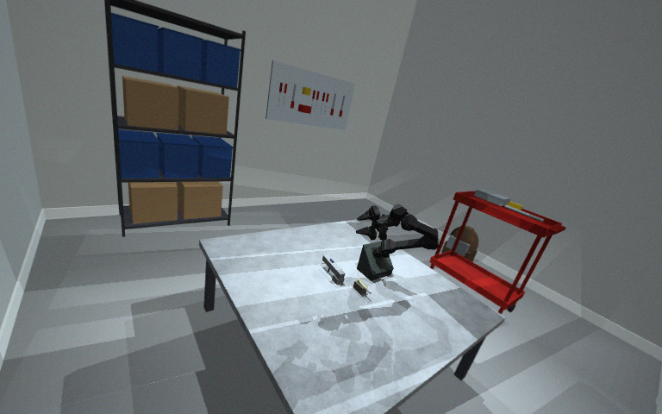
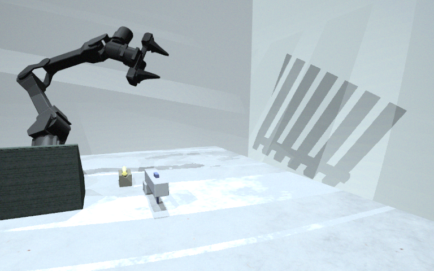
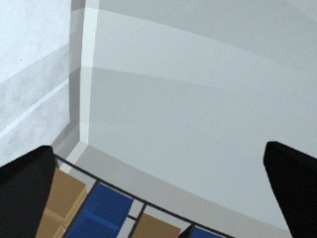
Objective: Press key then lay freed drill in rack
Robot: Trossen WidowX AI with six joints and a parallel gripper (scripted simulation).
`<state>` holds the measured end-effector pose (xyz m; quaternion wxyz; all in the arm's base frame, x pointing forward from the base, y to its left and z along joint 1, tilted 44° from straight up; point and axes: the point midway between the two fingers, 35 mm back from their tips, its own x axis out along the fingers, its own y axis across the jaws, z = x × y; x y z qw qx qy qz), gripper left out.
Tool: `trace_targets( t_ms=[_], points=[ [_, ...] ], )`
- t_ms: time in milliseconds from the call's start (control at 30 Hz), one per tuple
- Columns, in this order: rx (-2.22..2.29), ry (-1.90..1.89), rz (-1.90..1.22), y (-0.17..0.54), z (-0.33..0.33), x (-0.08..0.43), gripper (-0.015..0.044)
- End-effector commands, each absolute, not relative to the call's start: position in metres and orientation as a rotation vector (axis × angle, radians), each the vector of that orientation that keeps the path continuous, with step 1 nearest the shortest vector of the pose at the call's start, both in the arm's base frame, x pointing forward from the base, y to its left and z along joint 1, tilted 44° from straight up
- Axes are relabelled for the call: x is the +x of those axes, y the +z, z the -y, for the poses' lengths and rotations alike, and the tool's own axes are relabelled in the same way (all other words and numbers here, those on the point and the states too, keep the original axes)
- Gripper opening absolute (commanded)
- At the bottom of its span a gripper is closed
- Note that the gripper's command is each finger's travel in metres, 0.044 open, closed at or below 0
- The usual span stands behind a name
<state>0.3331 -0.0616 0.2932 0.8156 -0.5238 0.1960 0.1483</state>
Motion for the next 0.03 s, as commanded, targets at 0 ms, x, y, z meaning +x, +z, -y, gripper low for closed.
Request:
trace_targets(
  t_ms=[0],
  points=[
    [-1.177, 0.024, -0.403, 0.3509, 0.1126, 0.3171, 0.0440]
  ],
)
